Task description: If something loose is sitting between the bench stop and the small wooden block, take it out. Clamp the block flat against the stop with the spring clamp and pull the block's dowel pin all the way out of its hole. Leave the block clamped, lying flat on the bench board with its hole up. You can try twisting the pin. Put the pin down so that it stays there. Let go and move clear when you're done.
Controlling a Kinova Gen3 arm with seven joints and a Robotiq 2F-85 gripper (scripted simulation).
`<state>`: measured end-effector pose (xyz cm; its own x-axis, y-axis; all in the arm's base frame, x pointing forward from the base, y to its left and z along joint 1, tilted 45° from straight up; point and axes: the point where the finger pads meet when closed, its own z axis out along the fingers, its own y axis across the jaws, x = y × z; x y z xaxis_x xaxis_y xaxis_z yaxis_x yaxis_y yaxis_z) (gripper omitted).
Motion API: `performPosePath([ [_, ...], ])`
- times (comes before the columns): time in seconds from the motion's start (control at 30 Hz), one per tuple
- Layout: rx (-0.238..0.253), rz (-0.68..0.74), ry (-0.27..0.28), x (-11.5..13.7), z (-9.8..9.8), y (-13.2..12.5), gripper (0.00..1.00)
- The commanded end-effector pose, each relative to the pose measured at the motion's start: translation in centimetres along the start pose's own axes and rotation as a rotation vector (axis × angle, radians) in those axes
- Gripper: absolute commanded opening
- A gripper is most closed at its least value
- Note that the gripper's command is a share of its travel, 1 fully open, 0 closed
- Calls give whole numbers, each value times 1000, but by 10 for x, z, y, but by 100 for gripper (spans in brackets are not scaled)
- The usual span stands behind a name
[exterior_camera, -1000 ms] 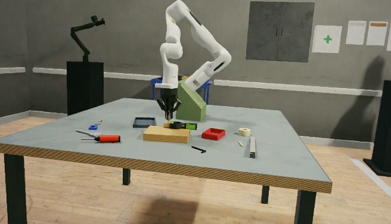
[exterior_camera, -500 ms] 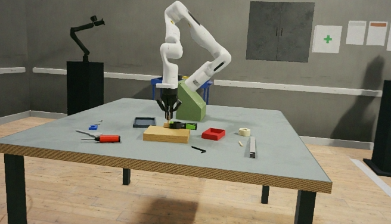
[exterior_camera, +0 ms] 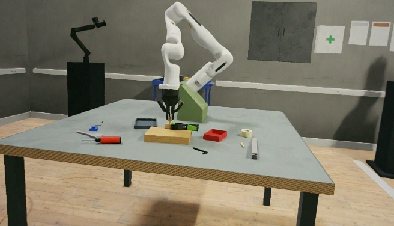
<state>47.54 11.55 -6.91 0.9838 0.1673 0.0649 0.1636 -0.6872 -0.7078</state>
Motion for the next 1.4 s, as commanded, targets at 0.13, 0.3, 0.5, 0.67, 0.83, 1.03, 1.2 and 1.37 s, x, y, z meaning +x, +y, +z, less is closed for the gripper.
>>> performPosePath([
  [0.13, -1, -63, 2, 1, -1, 1, 10],
  [0.3, -1, -113, 2, 1, -1, 1, 10],
  [0.5, -1, -172, 2, 1, -1, 1, 10],
  [0.67, -1, -211, 2, 1, -1, 1, 10],
  [0.83, -1, -249, 2, 1, -1, 1, 10],
  [1.03, -1, -307, 2, 1, -2, 1, 10],
  [1.2, -1, -354, 2, 1, -2, 1, 10],
  [1.37, -1, -383, 2, 1, -2, 1, 10],
])
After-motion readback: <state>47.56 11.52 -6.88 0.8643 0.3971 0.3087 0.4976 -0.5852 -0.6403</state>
